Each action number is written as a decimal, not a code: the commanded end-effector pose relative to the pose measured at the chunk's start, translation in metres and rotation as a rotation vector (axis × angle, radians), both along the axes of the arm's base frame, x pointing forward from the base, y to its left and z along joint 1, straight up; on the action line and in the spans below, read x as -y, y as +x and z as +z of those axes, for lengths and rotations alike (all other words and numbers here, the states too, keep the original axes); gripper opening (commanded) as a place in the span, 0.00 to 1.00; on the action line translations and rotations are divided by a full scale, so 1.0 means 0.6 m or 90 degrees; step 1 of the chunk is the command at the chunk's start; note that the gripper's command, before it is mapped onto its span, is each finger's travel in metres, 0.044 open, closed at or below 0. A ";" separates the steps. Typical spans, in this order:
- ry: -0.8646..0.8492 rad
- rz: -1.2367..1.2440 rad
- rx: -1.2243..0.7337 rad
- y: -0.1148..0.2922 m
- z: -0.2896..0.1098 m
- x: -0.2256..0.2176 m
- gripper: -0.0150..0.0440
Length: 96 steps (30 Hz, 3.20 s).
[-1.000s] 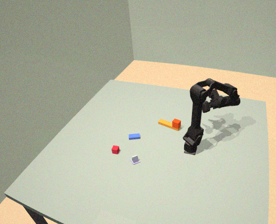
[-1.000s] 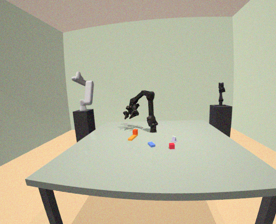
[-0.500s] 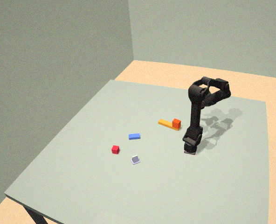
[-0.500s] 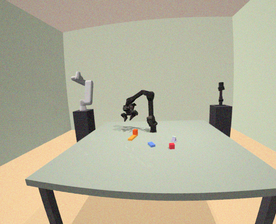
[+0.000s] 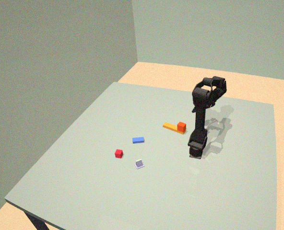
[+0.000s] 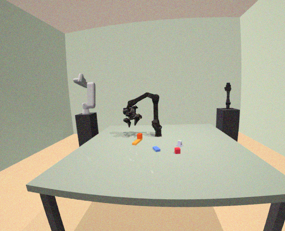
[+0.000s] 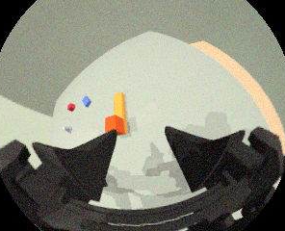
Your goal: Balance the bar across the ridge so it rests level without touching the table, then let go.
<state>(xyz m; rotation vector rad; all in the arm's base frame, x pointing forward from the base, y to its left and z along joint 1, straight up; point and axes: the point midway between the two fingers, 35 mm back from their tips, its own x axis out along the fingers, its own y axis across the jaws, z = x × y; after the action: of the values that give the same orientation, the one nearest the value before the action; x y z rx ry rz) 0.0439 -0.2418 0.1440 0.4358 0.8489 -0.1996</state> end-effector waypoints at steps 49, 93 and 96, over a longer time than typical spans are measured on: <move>0.019 0.136 -0.328 0.190 0.013 -0.077 0.79; -0.062 0.126 -0.436 0.239 -0.120 -0.105 0.79; -0.062 0.126 -0.436 0.240 -0.125 -0.104 0.79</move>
<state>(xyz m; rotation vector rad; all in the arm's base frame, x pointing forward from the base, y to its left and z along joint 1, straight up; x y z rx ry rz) 0.1896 -0.1803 0.0746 0.1778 1.5306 -0.2068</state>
